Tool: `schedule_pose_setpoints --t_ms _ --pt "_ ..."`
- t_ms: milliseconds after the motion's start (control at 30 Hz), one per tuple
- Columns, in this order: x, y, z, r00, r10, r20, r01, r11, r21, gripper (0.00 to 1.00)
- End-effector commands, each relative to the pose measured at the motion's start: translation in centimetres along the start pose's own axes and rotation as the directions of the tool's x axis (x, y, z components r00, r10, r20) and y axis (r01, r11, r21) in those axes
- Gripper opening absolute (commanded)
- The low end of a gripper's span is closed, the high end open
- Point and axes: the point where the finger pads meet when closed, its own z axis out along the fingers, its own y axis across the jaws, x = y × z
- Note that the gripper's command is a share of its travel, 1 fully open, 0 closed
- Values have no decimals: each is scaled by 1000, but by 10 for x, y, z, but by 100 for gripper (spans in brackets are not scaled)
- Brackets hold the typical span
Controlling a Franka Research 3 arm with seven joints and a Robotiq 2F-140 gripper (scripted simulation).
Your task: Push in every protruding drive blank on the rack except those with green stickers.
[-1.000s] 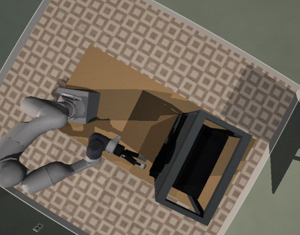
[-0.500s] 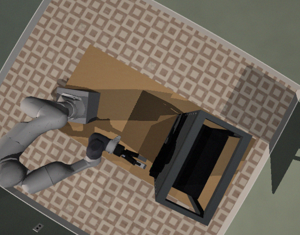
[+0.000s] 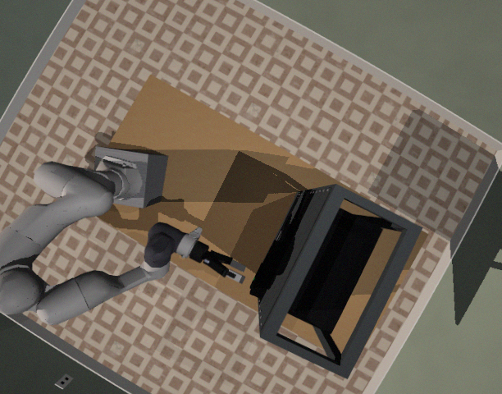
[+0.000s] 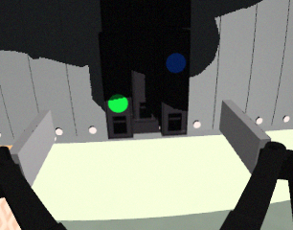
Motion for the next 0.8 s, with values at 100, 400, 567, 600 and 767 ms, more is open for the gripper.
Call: schedule_pose_setpoints --t_ms 100,400,567,600,767 --pt "0 1 1 1000 4 -2 -4 1000 -3 100" --pt "0 1 1 1000 4 -2 -4 1000 -3 100" --pt "0 1 1 1000 4 -2 -4 1000 -3 100" --pt "0 1 1 1000 4 -2 -4 1000 -3 100" --pt "0 1 1 1000 4 -2 -4 1000 -3 0"
